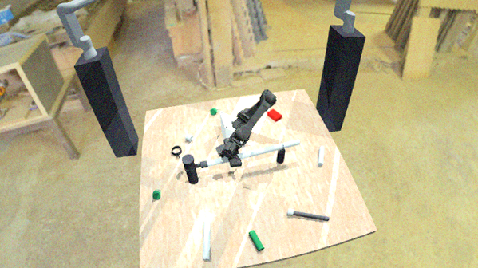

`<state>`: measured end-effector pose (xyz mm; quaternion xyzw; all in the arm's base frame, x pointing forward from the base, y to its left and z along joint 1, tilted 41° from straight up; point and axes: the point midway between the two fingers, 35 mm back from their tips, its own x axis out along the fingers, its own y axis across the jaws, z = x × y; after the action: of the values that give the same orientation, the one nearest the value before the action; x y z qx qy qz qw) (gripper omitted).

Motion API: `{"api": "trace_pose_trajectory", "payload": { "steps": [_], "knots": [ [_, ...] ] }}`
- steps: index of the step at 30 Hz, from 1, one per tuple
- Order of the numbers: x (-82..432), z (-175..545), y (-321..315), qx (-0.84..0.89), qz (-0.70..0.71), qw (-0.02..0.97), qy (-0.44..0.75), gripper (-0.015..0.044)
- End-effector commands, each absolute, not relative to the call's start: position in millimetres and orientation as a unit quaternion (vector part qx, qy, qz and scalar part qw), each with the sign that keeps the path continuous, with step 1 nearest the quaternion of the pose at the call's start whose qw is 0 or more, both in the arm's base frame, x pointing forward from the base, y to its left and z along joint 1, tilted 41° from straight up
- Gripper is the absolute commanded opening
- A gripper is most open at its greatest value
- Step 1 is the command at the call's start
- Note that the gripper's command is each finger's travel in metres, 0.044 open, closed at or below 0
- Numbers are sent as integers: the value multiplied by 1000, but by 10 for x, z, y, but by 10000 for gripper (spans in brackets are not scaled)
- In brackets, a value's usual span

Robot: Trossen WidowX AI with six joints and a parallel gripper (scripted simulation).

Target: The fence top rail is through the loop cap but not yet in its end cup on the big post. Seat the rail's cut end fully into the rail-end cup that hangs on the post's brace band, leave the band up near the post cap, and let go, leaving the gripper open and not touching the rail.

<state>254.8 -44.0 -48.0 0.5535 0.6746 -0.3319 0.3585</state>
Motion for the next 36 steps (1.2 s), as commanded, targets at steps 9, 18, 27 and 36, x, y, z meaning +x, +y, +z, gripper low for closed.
{"api": "trace_pose_trajectory", "payload": {
  "steps": [9, 18, 27, 36],
  "knots": [
    [2667, -457, -588, 557, -336, 377, 659, 0],
    [2683, -445, -598, 557, -336, 377, 659, 0],
    [2584, -454, -462, 554, -331, 359, 675, 0],
    [2578, -407, -442, 554, -331, 358, 675, 0]
  ]
}}
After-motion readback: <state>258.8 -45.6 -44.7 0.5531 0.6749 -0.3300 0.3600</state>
